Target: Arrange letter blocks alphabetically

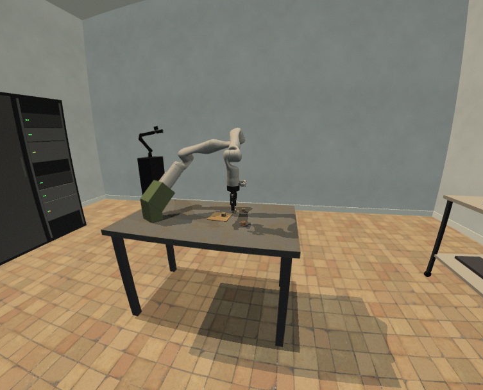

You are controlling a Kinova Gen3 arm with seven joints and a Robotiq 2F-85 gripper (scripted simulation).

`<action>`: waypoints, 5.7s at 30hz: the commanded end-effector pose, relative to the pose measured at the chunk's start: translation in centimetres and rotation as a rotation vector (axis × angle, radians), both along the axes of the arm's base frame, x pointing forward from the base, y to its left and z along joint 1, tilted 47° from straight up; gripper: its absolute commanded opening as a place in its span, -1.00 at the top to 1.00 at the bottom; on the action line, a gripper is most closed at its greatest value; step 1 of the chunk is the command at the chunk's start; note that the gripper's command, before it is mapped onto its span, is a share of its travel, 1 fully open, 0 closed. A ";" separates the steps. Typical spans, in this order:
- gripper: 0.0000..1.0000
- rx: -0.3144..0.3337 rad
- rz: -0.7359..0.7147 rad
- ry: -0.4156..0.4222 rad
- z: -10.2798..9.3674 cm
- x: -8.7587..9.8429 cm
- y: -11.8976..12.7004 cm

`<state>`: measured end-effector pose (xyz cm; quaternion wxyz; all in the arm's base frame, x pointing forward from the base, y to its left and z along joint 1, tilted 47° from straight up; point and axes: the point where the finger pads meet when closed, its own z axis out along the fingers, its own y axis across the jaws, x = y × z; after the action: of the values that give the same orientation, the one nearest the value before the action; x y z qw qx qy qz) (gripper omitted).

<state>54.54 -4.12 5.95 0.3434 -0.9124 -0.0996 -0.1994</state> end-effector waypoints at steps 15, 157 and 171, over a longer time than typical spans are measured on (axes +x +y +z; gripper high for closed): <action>-1.00 0.021 -0.063 0.055 3.6 -6.2 3.2; -1.00 -0.649 1.518 -1.470 4.1 -12.3 9.6; -1.00 -0.747 1.742 -1.690 3.9 -12.1 9.9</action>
<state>42.35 5.90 9.83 -0.0818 -0.1844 -0.8997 -0.3870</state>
